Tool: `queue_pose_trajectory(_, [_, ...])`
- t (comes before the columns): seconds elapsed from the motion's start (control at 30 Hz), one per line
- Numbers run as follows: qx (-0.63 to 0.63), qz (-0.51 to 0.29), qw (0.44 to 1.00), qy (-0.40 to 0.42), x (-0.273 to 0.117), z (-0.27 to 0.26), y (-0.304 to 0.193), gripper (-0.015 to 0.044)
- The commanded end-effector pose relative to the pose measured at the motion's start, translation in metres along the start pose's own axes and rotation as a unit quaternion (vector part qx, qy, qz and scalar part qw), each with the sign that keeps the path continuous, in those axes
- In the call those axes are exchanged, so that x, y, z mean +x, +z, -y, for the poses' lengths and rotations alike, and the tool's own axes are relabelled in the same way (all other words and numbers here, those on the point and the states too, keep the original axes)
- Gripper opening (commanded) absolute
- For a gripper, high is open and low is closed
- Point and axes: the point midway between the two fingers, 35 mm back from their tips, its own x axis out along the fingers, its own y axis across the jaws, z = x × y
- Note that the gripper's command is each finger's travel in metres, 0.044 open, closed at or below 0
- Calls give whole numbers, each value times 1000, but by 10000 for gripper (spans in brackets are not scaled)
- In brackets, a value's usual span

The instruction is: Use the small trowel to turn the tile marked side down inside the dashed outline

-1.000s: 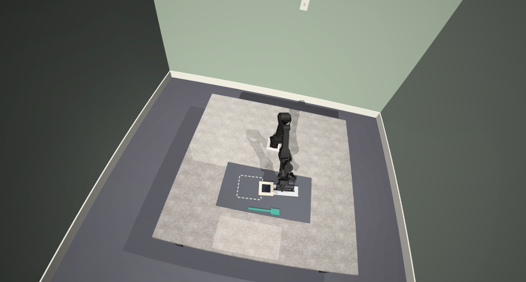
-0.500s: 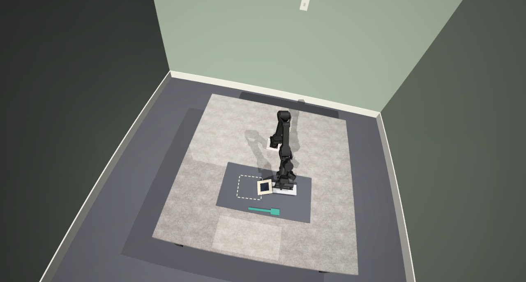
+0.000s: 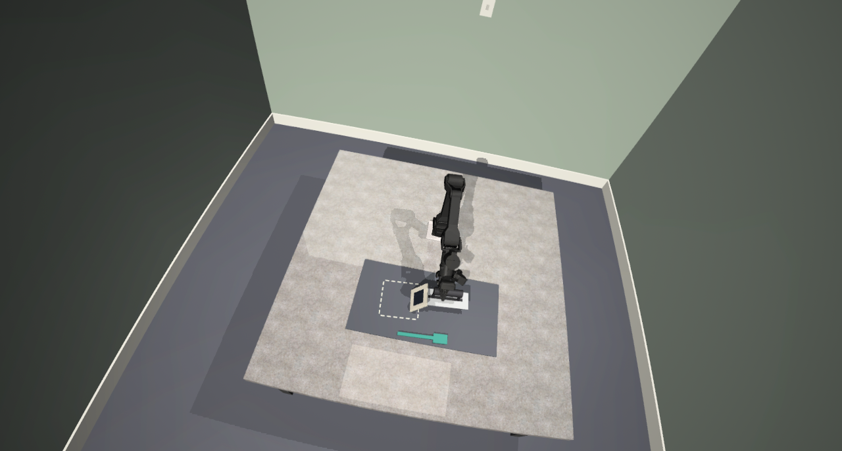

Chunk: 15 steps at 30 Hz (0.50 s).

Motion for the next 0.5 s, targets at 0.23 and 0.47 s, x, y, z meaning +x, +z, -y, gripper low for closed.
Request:
queue_pose_trajectory(0.23, [0, -4, 1000, -17, -5, 12, -36, 0])
queue_pose_trajectory(0.47, [-1, -4, 1000, -17, -3, 11, -44, 0])
